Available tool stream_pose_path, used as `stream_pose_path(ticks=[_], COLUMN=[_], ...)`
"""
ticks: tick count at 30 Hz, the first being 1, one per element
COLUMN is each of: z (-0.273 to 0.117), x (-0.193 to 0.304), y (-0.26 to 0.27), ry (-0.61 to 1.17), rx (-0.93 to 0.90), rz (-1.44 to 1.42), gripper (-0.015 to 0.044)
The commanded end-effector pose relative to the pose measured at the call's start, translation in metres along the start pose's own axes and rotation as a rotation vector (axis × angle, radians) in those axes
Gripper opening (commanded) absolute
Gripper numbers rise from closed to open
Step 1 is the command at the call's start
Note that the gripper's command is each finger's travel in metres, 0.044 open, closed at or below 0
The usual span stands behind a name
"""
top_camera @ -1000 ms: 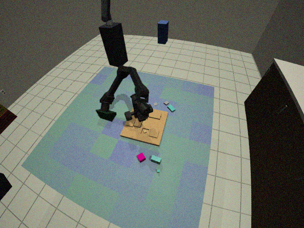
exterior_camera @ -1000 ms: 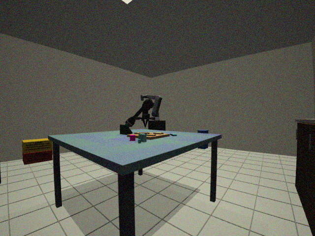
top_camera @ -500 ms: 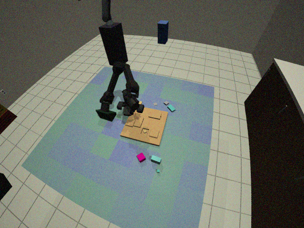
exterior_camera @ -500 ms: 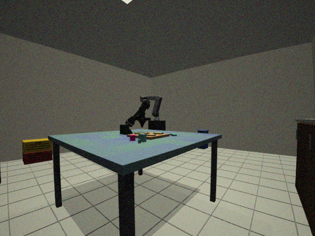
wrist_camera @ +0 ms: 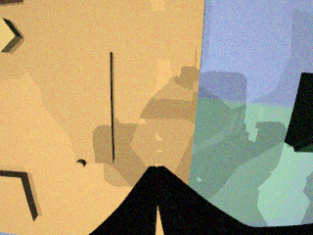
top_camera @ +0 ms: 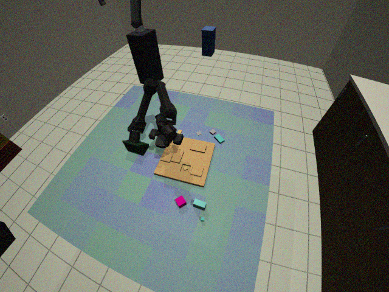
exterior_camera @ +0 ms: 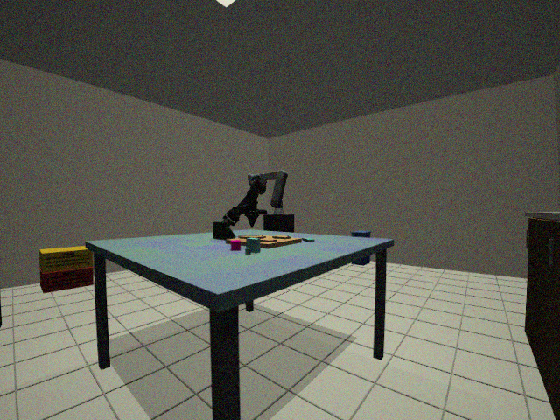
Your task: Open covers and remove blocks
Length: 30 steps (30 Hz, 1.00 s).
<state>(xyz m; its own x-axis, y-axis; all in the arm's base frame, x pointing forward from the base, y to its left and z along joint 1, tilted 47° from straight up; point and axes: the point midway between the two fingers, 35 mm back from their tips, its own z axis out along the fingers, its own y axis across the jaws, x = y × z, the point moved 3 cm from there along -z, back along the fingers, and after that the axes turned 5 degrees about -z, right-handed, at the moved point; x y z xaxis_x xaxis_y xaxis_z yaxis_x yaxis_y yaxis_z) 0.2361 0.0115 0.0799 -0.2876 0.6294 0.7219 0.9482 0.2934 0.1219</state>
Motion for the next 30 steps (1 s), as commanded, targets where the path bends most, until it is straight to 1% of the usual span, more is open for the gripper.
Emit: stream_pose_path(ticks=[1,12,30], z=[0.0,0.002,0.019], x=[0.0,-0.001,-0.002], y=[-0.001,0.0,0.001], ry=[-0.003,-0.003,-0.005], rx=[0.001,0.001,0.001], rz=[0.004,0.004,0.005], gripper=[0.0,0.0,0.0])
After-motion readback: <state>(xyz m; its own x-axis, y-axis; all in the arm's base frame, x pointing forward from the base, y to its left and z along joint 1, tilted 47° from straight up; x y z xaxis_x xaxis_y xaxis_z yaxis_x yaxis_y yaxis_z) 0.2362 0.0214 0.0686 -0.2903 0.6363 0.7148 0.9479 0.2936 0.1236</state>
